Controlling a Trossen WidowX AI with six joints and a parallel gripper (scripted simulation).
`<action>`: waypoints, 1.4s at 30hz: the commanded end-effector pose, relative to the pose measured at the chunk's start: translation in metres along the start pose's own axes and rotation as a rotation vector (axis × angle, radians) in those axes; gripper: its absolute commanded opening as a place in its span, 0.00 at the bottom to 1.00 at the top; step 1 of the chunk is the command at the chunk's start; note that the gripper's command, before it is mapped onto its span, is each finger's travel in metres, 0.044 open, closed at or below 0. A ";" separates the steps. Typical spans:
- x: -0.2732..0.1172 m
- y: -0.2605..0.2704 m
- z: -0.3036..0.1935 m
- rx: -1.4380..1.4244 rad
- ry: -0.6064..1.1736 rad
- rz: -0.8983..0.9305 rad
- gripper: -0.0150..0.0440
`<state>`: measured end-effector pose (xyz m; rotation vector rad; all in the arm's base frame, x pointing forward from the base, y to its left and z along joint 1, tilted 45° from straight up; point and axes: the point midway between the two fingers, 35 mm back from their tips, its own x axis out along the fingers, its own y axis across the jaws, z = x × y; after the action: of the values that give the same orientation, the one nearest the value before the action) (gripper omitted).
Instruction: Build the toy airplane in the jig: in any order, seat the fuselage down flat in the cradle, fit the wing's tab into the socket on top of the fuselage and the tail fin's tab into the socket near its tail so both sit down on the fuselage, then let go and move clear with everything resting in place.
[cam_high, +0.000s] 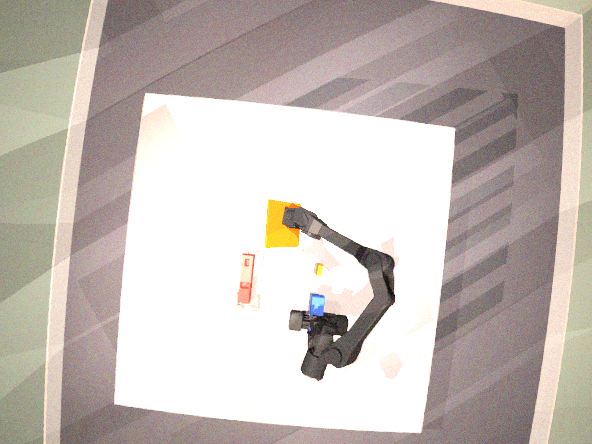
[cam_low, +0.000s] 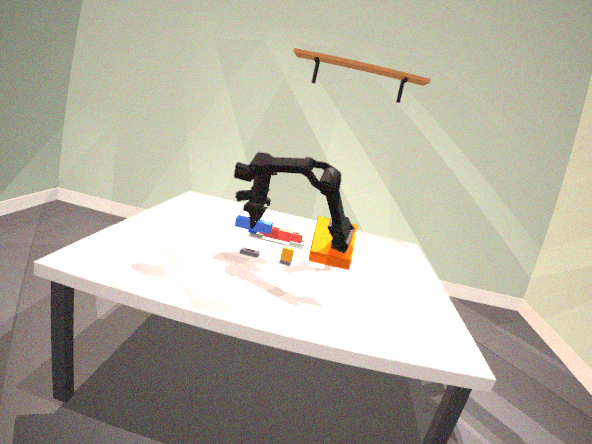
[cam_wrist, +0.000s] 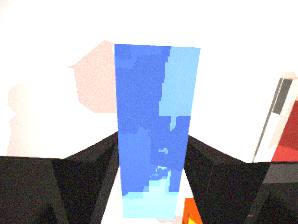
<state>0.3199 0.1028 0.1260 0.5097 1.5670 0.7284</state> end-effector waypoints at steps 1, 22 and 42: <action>-0.015 -0.001 0.000 -0.005 -0.005 -0.004 0.25; -0.043 -0.020 -0.001 0.111 -0.013 0.001 0.25; -0.038 -0.081 0.005 0.420 -0.033 -0.005 0.25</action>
<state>0.3366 0.0277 0.1051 0.7810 1.6753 0.4315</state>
